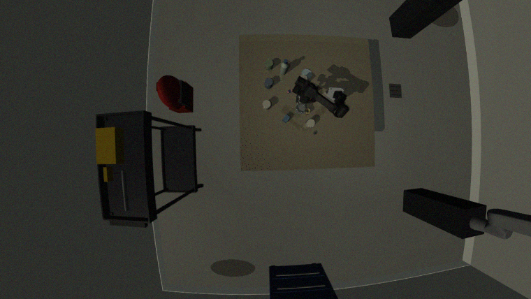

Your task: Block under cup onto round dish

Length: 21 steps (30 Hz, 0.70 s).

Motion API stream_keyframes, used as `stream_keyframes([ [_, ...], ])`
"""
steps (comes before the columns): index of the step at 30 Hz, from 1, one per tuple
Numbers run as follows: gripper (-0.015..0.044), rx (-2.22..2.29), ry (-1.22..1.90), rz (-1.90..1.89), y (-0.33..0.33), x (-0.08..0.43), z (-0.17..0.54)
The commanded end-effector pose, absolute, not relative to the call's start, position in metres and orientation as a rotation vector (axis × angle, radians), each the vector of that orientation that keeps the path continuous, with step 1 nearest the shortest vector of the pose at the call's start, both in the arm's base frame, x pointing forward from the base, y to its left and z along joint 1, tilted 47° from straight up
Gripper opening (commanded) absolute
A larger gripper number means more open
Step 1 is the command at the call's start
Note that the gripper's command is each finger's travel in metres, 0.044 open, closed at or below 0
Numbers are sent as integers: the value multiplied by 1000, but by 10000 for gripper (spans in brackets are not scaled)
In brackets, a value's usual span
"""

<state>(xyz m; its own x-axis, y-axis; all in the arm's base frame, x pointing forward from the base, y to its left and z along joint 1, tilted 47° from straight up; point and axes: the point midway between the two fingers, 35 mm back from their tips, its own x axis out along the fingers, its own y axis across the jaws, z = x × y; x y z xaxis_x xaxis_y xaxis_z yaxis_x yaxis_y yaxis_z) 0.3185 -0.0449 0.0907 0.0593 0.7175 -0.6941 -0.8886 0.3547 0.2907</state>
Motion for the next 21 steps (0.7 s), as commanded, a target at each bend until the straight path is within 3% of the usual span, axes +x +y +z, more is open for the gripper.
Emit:
stream_keyframes([
  [1,0,-246,885,1225,-62,319,71],
  [21,0,-259,895,1224,-135,294,-53],
])
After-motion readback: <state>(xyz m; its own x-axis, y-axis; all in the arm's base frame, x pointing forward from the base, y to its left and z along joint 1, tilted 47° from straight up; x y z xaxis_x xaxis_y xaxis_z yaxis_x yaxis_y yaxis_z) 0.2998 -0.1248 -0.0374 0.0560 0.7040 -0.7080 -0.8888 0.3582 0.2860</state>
